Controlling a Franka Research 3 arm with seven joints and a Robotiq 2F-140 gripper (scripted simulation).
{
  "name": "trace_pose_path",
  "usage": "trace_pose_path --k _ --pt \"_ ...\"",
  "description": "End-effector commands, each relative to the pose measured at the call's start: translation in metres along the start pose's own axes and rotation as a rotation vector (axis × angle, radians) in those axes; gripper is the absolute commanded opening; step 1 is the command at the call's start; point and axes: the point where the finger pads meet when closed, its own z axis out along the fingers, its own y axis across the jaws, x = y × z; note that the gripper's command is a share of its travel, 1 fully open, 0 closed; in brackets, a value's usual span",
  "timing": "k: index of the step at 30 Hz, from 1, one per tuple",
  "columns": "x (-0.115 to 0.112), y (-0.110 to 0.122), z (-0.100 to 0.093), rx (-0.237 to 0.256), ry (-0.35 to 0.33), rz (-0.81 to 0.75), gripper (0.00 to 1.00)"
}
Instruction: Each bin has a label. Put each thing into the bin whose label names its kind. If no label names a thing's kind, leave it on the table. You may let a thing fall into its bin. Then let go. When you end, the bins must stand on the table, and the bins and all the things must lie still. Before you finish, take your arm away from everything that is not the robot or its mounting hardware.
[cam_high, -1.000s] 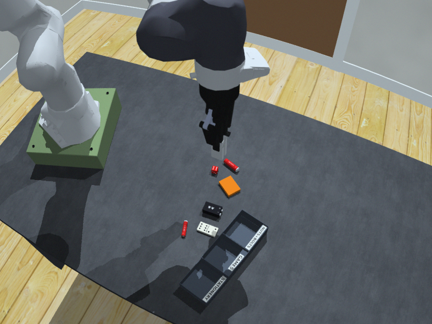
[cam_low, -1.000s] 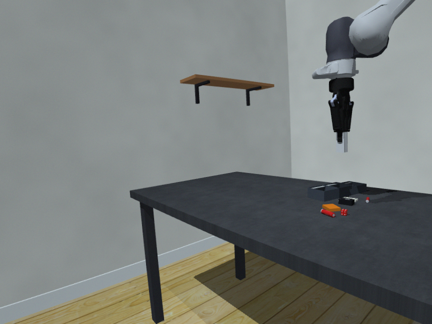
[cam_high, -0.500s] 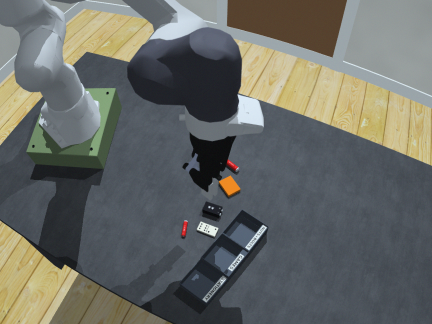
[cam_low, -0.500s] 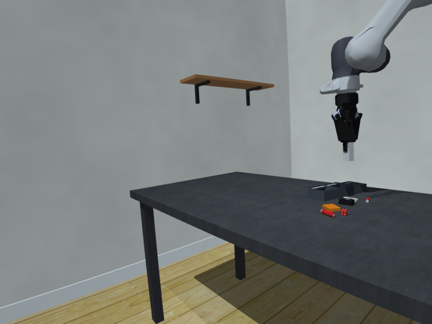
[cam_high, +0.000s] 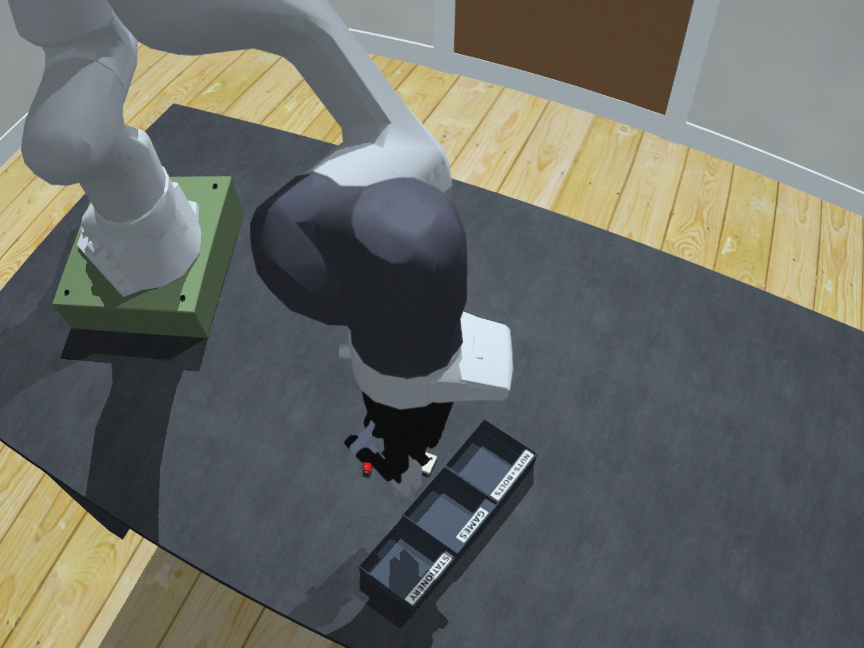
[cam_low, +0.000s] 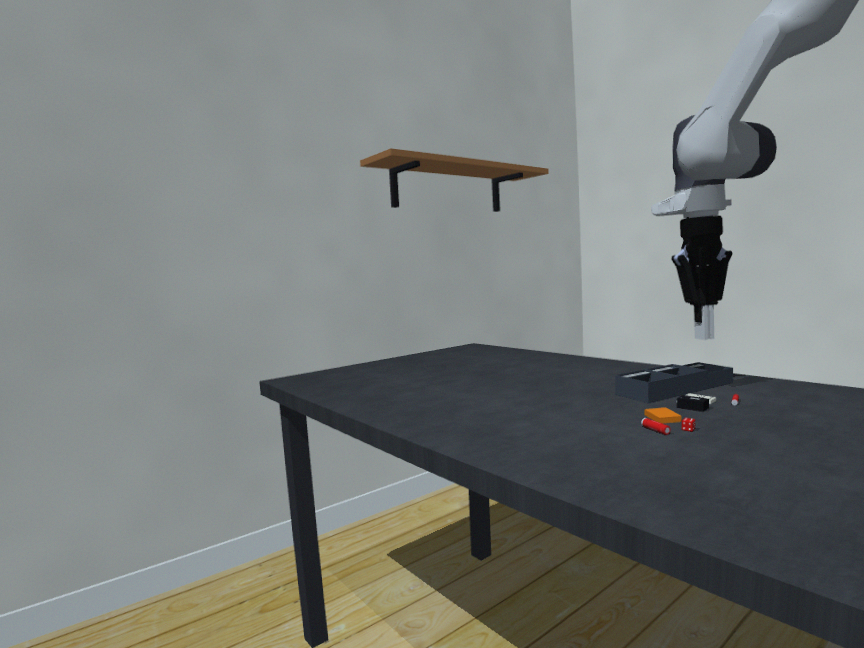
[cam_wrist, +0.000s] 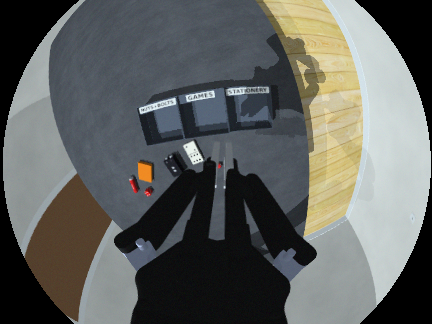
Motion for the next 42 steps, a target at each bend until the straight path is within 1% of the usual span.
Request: trace_pose_path --k 1,8,9,23,29,31,42 --pt "0.021 0.012 0.011 0.037 0.000 -0.108 0.05" --pt "0.056 0.052 0.036 0.037 0.000 -0.108 0.05" --pt "0.057 0.053 0.037 0.037 0.000 -0.108 0.05" --pt "0.057 0.053 0.037 0.037 0.000 -0.108 0.05" --pt "0.057 0.053 0.053 0.037 0.000 -0.108 0.05" --pt "0.057 0.053 0.053 0.037 0.000 -0.108 0.05" --pt "0.057 0.051 0.083 0.037 0.000 -0.108 0.05"
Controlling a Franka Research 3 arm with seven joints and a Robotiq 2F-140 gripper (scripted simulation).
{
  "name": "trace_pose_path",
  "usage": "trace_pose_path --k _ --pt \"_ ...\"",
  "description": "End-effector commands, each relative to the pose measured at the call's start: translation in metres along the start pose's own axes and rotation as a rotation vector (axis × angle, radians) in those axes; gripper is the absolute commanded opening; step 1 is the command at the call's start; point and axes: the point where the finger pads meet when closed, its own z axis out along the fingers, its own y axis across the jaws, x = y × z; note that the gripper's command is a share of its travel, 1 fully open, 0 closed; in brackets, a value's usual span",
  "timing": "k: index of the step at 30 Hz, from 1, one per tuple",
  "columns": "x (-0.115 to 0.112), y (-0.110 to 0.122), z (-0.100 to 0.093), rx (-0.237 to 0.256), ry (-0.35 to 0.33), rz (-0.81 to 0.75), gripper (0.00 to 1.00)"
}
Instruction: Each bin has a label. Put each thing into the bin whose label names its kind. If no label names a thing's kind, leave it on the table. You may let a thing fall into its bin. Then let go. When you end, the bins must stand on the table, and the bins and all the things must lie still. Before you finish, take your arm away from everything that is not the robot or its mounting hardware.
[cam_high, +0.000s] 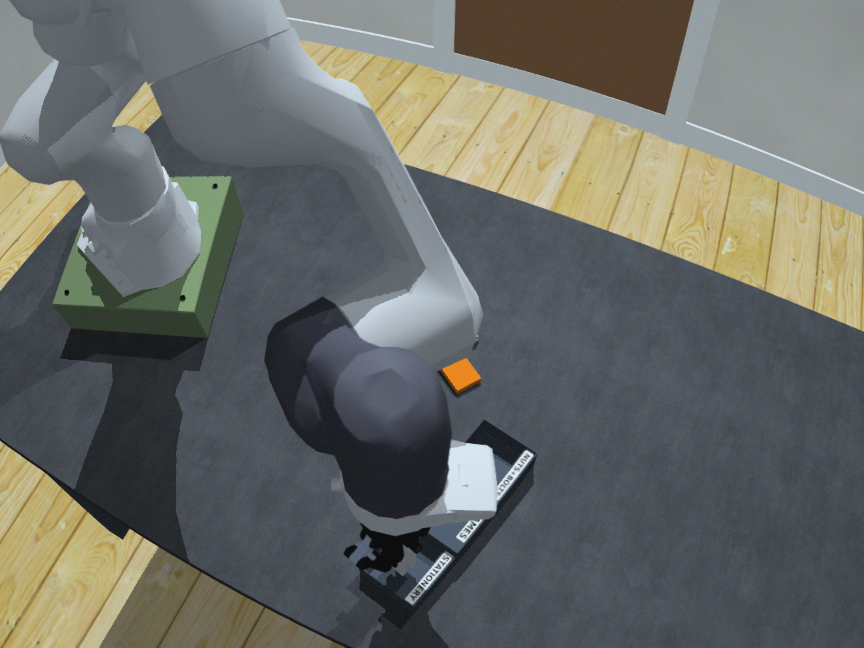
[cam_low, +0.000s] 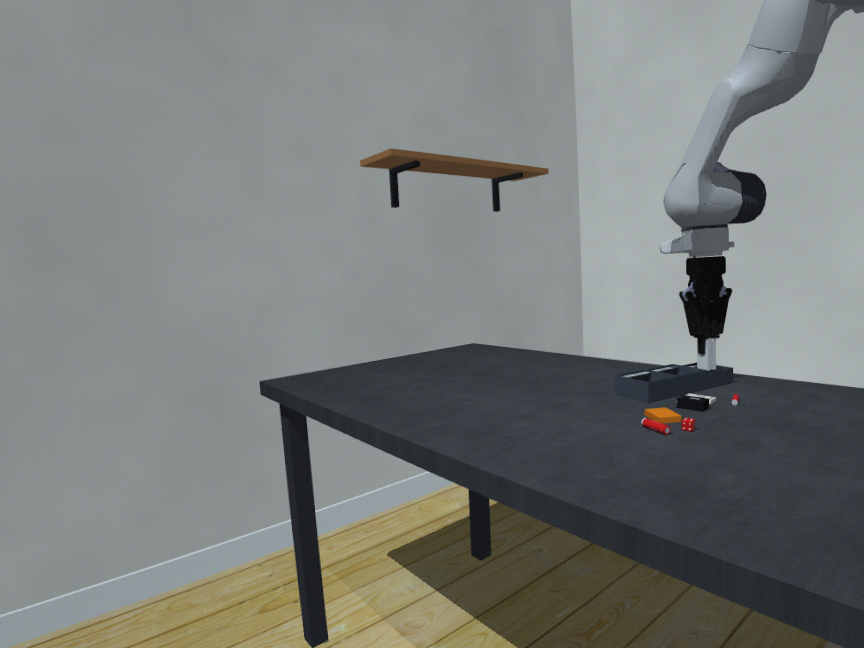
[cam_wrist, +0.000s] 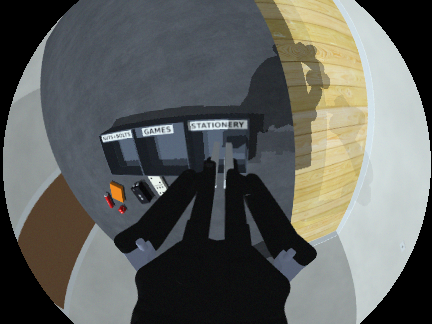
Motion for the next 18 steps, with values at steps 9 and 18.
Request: trace_pose_path --k 9,18 --pt "0.0056 0.0002 0.0118 0.001 0.016 -0.016 0.05" --pt "0.0056 0.0002 0.0118 0.001 0.016 -0.016 0.05"
